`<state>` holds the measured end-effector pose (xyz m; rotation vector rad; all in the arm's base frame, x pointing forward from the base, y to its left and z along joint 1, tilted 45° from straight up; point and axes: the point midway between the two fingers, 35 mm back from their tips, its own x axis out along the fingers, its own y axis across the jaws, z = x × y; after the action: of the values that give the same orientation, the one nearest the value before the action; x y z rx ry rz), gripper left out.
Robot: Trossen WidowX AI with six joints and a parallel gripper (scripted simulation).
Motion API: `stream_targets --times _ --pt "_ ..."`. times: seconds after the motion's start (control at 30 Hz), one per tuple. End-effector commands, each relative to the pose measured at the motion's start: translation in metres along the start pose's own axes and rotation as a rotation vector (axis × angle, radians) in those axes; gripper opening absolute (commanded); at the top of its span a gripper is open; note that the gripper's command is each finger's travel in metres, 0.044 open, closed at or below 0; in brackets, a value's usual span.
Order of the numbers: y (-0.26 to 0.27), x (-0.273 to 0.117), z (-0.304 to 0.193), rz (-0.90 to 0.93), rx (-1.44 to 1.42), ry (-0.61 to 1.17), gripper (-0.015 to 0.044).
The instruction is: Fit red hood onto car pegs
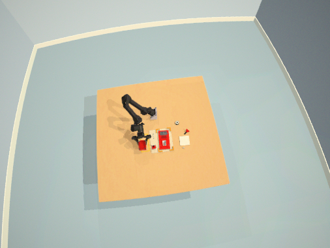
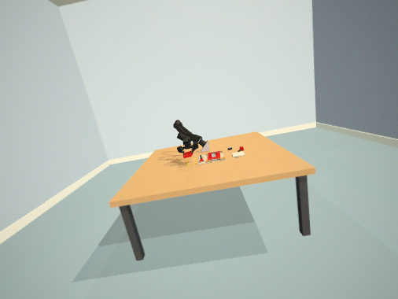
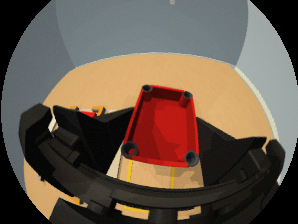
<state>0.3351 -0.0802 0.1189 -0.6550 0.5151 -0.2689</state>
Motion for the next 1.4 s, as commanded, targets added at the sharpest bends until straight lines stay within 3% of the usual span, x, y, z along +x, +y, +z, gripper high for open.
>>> stream_targets --times 0.0,1.37 --pt "0.0011 0.0000 -0.0012 0.002 0.092 0.000 0.0000" --pt "0.0016 0.0001 -0.0022 0.002 1.408 0.001 0.0000"
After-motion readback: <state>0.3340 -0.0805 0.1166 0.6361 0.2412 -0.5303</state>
